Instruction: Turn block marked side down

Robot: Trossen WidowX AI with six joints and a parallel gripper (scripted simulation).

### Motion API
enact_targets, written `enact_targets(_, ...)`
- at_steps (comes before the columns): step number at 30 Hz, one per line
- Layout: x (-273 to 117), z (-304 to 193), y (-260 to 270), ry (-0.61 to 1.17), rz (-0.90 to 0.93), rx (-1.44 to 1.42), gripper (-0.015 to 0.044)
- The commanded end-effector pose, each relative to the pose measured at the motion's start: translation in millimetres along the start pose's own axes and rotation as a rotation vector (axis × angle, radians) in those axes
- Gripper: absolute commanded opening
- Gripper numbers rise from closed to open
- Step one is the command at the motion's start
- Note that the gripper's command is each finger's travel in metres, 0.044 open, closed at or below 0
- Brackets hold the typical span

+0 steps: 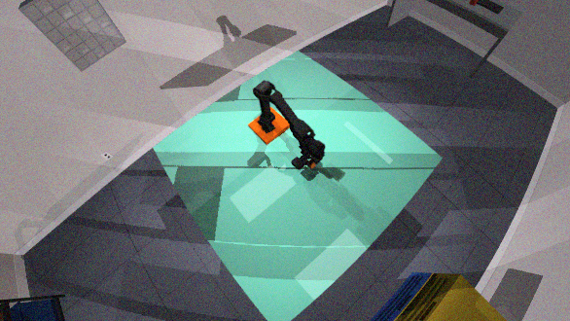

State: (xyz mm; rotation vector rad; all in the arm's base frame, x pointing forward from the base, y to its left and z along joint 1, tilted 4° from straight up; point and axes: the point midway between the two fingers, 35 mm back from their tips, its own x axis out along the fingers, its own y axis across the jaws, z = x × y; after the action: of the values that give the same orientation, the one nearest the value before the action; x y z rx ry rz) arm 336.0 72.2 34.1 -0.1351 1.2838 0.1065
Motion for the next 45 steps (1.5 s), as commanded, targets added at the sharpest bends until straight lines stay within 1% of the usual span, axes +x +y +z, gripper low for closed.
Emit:
enact_targets(1, -1, -1, -1, -0.058, -0.003, -0.005, 0.0000)
enact_targets(11, -3, -5, -1, -0.211, -0.003, -0.003, 0.0000)
enact_targets(15, -2, -5, -1, -0.224, -0.003, -0.003, 0.0000)
enact_targets(31, 28, -1, 1, -0.452, 0.000, -0.006, 0.0000)
enact_targets(45, 31, -11, 0, -0.658, -0.001, -0.005, 0.0000)
